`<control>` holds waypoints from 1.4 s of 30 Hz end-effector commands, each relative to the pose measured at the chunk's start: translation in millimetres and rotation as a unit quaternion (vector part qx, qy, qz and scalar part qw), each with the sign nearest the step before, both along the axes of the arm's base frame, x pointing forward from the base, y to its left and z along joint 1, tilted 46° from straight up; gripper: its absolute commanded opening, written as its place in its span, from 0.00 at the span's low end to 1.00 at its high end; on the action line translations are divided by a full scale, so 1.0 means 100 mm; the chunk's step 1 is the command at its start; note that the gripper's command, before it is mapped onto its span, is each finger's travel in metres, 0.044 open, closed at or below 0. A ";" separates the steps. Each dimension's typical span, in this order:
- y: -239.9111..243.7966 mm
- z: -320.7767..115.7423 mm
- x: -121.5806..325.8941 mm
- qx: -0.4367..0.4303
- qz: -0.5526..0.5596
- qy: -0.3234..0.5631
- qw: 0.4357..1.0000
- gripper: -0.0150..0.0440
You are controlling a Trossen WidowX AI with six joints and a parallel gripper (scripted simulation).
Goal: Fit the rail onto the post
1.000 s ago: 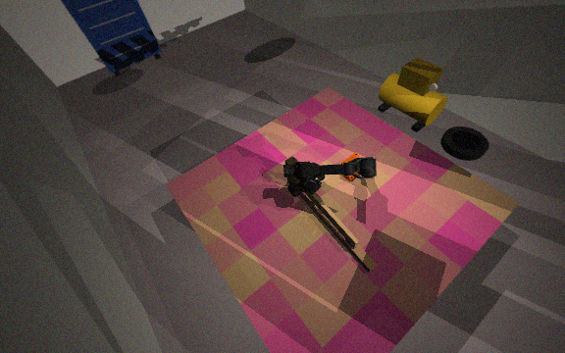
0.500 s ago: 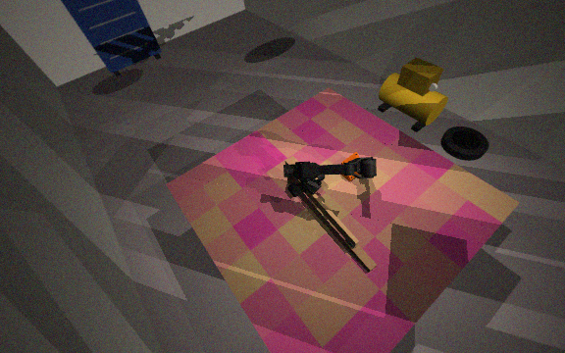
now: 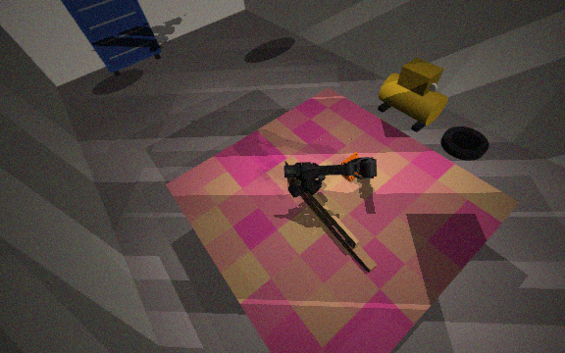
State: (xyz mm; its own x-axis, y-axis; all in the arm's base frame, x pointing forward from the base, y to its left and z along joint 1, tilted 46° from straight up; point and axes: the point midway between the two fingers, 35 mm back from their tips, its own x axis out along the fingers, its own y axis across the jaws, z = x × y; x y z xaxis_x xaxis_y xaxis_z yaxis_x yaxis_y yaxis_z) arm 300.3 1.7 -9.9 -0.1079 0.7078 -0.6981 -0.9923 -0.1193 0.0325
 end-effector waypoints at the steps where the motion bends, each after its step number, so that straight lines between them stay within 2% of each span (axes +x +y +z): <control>1: 0.00 0.02 0.01 0.000 -0.002 -0.002 1.000 0.25; 42: -0.06 0.00 0.03 -0.001 -0.002 -0.002 1.000 0.25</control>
State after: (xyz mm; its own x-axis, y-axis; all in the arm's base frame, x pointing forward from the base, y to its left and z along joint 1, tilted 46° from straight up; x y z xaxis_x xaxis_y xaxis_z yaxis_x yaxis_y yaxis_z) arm 300.6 -1.0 -9.5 -0.1103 0.7092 -0.6964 -0.9922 -0.1194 0.0355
